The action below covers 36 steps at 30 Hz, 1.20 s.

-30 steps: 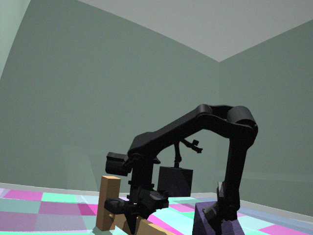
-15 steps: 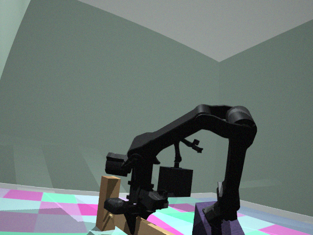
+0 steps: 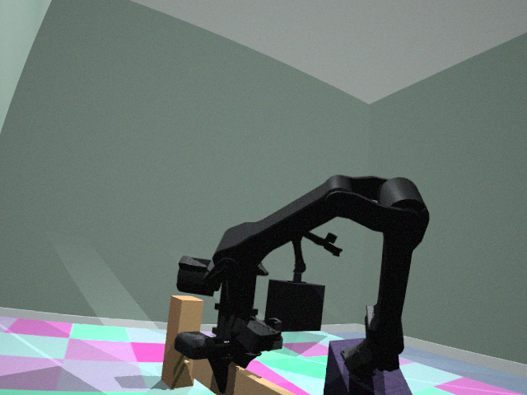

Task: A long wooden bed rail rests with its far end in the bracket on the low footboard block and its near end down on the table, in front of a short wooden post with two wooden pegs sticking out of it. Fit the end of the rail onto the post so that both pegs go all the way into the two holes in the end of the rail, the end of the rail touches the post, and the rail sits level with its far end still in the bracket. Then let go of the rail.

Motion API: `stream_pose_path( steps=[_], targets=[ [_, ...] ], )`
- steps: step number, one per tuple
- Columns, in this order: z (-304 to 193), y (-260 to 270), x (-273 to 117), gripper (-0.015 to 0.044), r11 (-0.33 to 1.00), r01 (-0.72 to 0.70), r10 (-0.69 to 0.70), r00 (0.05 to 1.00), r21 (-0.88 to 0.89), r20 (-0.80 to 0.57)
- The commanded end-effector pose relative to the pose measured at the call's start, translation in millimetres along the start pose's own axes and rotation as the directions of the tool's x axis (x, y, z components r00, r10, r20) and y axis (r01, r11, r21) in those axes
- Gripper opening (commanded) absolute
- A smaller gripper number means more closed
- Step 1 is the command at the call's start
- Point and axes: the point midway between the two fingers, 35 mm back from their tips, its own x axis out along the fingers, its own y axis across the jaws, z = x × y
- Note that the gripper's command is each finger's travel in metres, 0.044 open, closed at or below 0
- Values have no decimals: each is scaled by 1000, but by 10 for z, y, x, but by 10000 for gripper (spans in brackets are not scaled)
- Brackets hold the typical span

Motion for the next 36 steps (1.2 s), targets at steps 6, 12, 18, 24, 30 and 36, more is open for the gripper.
stream_pose_path(
  steps=[6, 12, 18, 24, 30, 36],
  targets=[
    [-51, -32, -52, 0, 1000, 9, -9, 1000, -5, -9],
    [-66, -37, -55, 0, 1000, 9, -9, 1000, -5, -9],
    [-79, -41, -49, 0, 1000, 9, -9, 1000, -5, -9],
    [-92, -44, -43, 0, 1000, 9, -9, 1000, -5, -9],
    [-100, -45, -46, 0, 1000, 9, -9, 1000, -5, -9],
    [-112, -46, -53, 0, 1000, 9, -9, 1000, -5, -9]
  ],
)
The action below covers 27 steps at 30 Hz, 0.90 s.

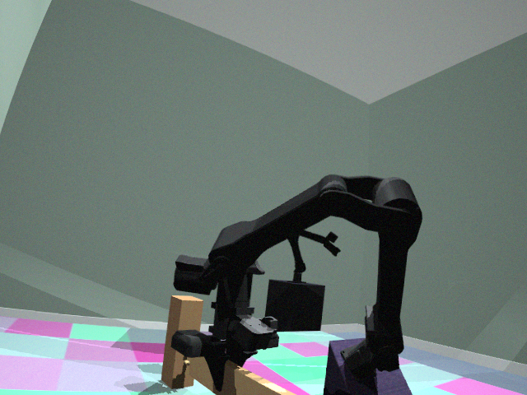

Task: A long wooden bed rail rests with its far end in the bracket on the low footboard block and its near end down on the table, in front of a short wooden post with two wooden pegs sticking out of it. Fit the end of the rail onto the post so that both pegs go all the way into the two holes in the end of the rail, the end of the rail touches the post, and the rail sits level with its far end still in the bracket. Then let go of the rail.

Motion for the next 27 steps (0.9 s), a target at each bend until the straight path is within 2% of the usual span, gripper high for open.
stream_pose_path(
  steps=[1, 27],
  targets=[
    [-40, -25, -41, 0, 1000, 11, -11, 1000, -3, -9],
    [-101, -22, -40, 0, 1000, 11, -11, 1000, -3, -9]
  ],
)
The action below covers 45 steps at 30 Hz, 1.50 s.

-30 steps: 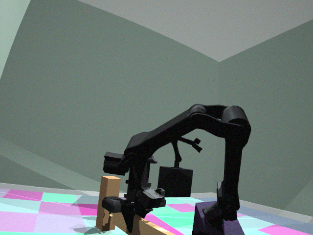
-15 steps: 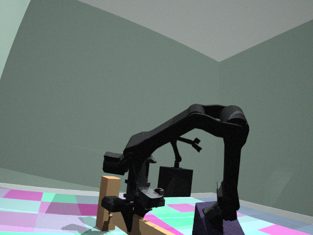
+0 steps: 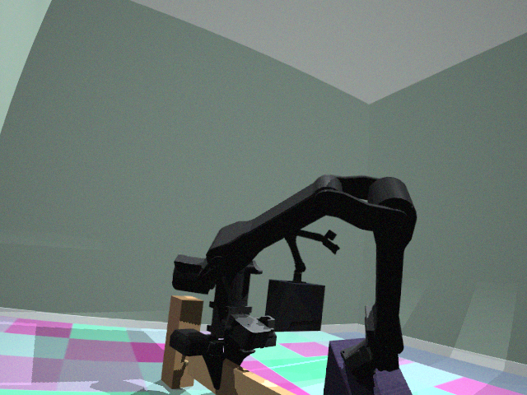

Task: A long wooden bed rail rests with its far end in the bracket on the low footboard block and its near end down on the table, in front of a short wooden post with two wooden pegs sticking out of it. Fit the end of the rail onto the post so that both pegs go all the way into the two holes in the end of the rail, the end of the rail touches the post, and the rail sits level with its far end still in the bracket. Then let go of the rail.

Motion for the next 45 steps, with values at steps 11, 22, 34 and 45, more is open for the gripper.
stream_pose_path(
  steps=[11, 22, 34, 45],
  targets=[
    [-65, -23, -38, 0, 1000, 11, -11, 1000, -3, -9],
    [-91, -23, -40, 0, 1000, 11, -11, 1000, -3, -9],
    [-120, -23, -41, 0, 1000, 11, -11, 1000, -3, -9],
    [-146, -23, -42, 0, 1000, 11, -11, 1000, -3, -9]
  ],
)
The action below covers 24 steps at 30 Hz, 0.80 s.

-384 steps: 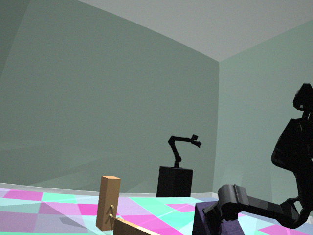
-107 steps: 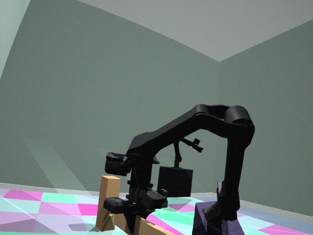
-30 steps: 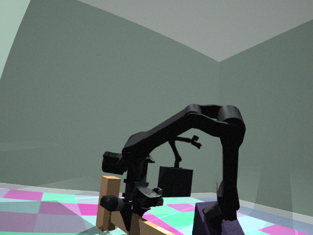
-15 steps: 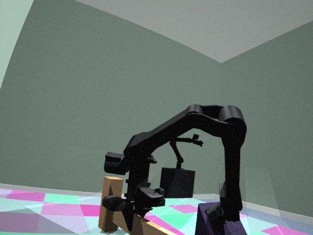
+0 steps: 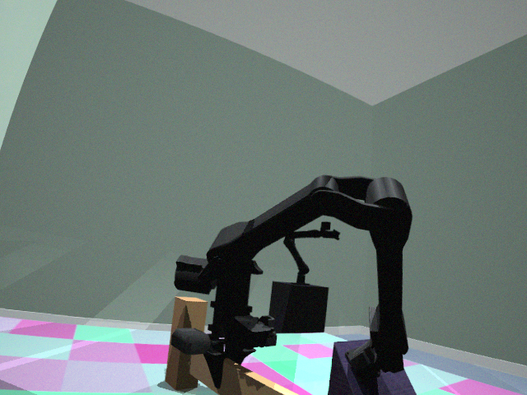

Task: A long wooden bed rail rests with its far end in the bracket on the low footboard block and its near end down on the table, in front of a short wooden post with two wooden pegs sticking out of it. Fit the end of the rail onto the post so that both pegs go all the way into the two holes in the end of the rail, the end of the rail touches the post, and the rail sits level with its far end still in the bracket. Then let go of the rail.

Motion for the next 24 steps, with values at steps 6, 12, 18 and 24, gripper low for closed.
stream_pose_path(
  steps=[6, 12, 18, 24],
  targets=[
    [-52, -23, -40, 0, 1000, 11, -11, 1000, -3, -9],
    [-66, -23, -40, 0, 1000, 11, -11, 1000, -3, -9],
    [-80, -23, -41, 0, 1000, 11, -11, 1000, -3, -9],
    [-93, -23, -41, 0, 1000, 11, -11, 1000, -3, -9]
  ],
)
